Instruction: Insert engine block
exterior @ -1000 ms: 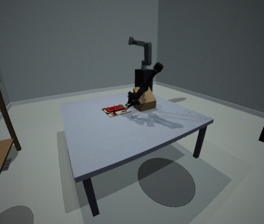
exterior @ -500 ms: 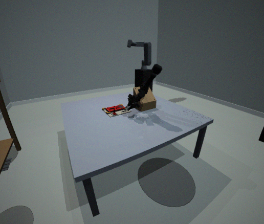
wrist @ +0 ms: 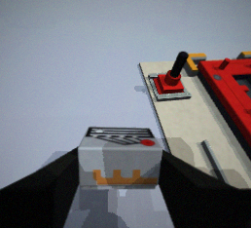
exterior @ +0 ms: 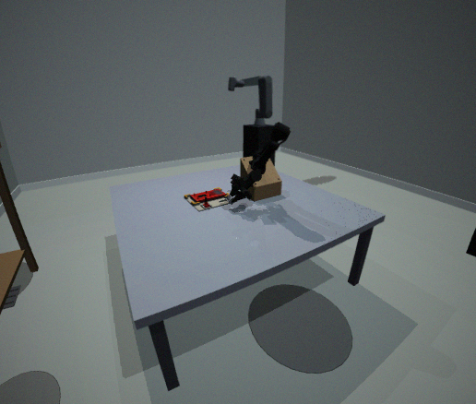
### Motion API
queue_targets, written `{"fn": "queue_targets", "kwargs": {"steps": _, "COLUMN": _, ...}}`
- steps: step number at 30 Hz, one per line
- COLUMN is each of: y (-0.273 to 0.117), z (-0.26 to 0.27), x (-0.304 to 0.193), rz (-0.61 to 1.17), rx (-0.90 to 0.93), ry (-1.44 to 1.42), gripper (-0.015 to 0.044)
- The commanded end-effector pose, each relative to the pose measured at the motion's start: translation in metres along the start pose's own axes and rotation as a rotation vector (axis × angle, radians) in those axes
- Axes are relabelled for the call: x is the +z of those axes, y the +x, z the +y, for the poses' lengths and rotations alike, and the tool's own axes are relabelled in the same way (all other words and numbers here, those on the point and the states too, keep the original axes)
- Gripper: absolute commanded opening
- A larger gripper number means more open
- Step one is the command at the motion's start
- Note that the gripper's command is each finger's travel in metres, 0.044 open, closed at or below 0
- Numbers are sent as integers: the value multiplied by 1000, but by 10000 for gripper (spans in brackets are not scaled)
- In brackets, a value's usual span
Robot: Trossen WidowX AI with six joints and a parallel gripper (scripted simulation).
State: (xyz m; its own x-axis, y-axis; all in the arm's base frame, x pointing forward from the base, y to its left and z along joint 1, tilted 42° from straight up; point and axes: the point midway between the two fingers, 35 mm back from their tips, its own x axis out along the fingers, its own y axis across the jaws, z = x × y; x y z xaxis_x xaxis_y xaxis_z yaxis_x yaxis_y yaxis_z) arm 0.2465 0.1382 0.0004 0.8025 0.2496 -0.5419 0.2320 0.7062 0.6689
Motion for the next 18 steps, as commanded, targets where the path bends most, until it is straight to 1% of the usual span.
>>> {"fn": "queue_targets", "kwargs": {"steps": 1, "y": 6, "z": 1, "x": -6, "rz": -5, "rx": 2, "ry": 5, "gripper": 0}}
{"fn": "queue_targets", "kwargs": {"steps": 18, "y": 26, "z": 1, "x": -30, "rz": -4, "rx": 1, "ry": 5, "gripper": 0}}
